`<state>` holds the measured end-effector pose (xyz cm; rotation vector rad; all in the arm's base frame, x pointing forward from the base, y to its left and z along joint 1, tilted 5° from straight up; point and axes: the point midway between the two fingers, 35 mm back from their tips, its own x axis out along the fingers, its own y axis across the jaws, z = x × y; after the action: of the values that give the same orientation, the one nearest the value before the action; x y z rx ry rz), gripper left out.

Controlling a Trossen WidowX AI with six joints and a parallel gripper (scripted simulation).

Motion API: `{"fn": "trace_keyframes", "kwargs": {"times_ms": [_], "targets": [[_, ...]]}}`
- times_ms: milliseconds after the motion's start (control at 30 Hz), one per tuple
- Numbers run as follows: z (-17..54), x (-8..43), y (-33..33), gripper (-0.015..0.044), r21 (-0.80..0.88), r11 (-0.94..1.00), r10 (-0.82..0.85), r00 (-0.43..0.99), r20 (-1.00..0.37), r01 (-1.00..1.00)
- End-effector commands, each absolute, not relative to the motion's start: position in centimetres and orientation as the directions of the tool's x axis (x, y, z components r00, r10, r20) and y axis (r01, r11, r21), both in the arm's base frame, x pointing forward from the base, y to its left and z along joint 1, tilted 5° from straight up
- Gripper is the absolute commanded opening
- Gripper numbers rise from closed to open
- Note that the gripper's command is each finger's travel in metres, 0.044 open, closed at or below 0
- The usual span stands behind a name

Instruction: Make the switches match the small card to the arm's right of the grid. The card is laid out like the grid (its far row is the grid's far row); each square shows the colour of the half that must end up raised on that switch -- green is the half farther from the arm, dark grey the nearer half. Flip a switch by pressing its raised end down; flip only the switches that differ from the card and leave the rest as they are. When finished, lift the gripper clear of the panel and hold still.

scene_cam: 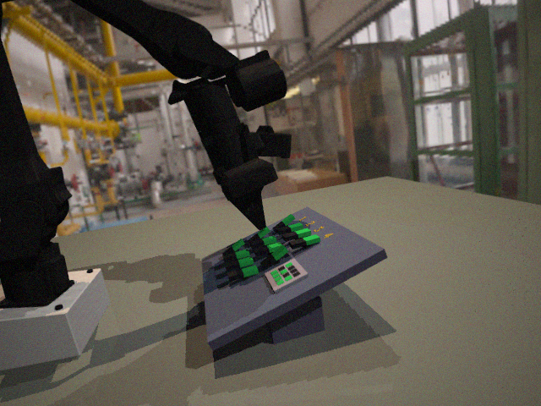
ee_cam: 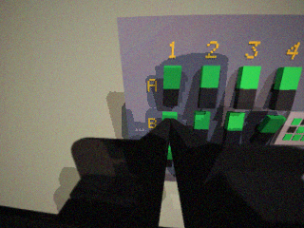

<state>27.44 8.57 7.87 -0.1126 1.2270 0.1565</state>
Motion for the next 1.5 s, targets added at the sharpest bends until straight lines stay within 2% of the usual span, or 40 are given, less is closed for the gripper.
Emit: {"fn": "trace_keyframes", "kwargs": {"times_ms": [0, 1467], "targets": [[7.83, 27.48, 8.56, 0.0000, -0.002, 0.984, 0.058, 0.329, -0.942, -0.178], [7.28, 27.68, 8.59, 0.0000, -0.002, 0.984, 0.058, 0.329, -0.942, -0.178]]}}
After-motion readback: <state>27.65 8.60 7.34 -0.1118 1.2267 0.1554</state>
